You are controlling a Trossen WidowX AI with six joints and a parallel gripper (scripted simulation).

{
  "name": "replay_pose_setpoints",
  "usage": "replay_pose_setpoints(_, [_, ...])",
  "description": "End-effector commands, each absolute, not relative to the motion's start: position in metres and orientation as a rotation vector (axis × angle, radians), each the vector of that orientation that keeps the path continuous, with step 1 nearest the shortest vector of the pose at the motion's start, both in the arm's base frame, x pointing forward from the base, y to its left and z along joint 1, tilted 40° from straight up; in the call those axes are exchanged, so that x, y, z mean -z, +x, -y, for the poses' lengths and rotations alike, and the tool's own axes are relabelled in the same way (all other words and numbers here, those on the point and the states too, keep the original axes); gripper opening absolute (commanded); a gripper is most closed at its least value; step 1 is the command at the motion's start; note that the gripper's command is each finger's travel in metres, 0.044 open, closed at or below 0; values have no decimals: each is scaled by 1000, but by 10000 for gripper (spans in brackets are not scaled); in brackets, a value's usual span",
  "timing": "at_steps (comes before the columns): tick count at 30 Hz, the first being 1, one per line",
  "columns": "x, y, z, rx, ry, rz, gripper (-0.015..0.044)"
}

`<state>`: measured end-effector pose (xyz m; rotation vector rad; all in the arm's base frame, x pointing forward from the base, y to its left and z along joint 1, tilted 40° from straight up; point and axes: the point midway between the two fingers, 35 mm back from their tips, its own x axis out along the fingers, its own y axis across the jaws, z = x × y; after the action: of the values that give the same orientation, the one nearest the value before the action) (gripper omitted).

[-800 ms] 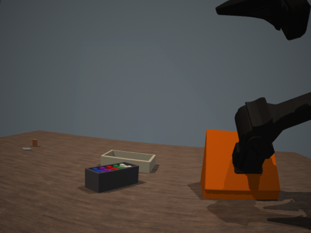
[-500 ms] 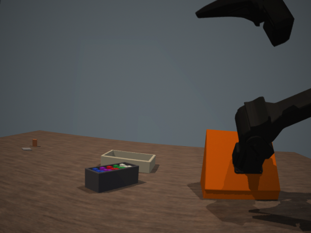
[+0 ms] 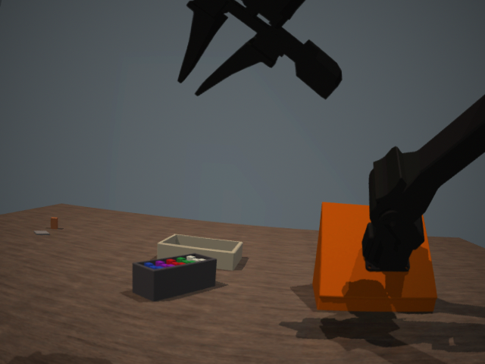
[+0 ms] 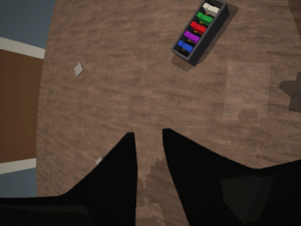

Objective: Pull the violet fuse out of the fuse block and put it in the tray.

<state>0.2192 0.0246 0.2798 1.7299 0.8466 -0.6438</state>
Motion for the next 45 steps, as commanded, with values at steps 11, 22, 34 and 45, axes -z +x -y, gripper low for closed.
replay_pose_setpoints(11, [-152, 280, -13, 297, 1149, -1423, 74])
replay_pose_setpoints(22, [-75, 287, -6, -98, 961, -1609, 74])
replay_pose_setpoints(34, [-65, 290, -5, -158, 945, -1620, 74])
replay_pose_setpoints(45, [-60, 291, -9, -158, 945, -1620, 74])
